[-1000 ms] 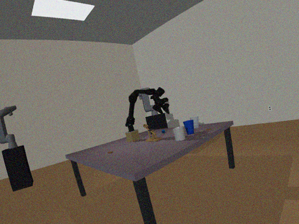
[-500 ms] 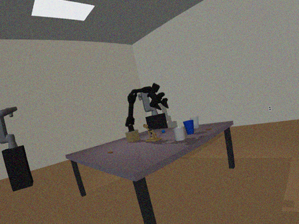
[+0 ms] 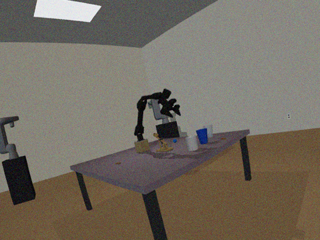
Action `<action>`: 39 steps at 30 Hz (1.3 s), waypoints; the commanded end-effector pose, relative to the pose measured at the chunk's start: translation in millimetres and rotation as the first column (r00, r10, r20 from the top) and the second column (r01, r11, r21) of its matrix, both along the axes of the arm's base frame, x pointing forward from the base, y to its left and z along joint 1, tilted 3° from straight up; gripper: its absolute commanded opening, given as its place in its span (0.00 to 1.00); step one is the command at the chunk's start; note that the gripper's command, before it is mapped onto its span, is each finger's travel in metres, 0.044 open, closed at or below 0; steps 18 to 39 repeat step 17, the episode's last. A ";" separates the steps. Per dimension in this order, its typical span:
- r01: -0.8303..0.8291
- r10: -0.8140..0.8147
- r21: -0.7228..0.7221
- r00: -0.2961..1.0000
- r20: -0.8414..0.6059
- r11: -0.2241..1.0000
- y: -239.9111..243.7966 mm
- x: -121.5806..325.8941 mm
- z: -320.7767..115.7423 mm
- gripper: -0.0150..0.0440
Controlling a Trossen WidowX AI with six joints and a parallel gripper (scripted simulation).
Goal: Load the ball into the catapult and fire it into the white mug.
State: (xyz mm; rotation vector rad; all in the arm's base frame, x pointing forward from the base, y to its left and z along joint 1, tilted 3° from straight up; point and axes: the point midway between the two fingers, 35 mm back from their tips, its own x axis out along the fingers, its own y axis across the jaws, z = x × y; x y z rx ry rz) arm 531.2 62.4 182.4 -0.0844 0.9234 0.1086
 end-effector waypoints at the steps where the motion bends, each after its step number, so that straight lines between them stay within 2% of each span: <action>1: 0.010 -0.010 0.003 1.000 0.001 1.000 -1.7 3.1 0.2 1.00; 39: 0.001 -0.001 0.000 1.000 -0.001 1.000 -0.7 0.5 -0.5 1.00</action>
